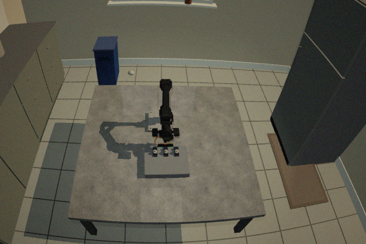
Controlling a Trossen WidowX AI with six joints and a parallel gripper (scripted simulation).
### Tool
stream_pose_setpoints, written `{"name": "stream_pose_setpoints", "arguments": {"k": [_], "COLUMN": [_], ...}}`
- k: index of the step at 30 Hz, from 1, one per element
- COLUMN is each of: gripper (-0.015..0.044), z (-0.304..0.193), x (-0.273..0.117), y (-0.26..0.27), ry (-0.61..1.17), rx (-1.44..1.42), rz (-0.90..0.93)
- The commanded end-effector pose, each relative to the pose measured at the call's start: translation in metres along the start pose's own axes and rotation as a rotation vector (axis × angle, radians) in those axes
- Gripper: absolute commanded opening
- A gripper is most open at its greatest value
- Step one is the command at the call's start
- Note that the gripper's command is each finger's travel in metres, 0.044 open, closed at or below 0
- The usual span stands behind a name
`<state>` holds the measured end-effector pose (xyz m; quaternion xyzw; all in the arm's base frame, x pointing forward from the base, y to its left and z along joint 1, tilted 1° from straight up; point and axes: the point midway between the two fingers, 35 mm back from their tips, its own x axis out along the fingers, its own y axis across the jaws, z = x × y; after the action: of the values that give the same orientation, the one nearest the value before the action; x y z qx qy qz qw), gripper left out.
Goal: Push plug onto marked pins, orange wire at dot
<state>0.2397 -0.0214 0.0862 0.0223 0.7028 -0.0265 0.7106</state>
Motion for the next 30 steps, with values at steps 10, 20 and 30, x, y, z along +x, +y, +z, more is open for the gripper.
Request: {"name": "stream_pose_setpoints", "arguments": {"k": [10,20,30], "gripper": [0.0000,0.0000,0.0157], "z": [0.012,0.019,0.014], "x": [-0.003,-0.003,0.003], "y": [-0.001,-0.001,0.000], "ry": [-0.015,-0.015,-0.015], "rx": [-0.003,-0.003,-0.003], "rz": [-0.004,-0.004,-0.004]}}
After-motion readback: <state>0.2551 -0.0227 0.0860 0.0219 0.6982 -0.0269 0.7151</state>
